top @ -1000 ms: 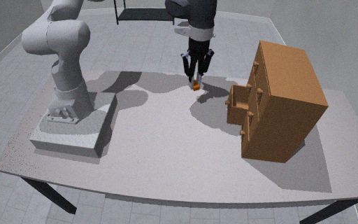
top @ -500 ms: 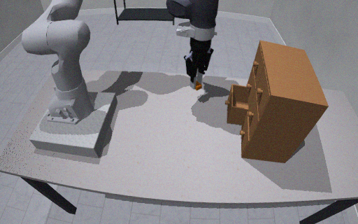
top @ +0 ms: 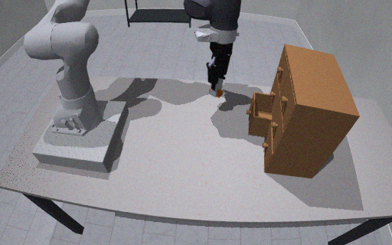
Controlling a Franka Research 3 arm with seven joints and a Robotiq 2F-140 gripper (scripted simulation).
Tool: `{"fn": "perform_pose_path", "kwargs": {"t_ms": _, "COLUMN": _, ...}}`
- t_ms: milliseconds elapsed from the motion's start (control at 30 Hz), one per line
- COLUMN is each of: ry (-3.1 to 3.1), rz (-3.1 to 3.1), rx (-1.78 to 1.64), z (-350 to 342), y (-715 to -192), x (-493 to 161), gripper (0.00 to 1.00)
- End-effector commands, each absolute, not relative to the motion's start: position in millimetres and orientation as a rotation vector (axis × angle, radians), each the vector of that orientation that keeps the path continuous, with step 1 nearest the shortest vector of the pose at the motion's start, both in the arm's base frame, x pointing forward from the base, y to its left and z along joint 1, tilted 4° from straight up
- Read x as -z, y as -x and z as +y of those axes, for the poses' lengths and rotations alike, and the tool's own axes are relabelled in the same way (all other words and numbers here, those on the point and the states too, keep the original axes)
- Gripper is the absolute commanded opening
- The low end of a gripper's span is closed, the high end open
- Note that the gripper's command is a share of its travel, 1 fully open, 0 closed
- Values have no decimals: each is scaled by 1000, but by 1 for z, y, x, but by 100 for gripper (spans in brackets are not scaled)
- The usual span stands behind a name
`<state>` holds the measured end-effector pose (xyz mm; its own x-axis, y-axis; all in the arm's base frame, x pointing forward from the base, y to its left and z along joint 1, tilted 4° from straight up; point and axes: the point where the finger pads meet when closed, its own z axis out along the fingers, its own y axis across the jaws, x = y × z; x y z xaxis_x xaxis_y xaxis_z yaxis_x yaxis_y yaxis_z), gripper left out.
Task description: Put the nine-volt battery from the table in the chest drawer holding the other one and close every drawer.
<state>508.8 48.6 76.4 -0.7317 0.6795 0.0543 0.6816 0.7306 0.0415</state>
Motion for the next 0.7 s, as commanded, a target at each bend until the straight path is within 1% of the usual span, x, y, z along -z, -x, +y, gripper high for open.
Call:
{"fn": "perform_pose_path", "kwargs": {"t_ms": 0, "ry": 870, "rz": -2994, "rx": 99, "z": 47, "y": -512, "x": -77, "gripper": 14}}
{"fn": "perform_pose_path", "kwargs": {"t_ms": 667, "ry": 489, "rz": -3090, "rx": 104, "z": 50, "y": -518, "x": -78, "gripper": 14}}
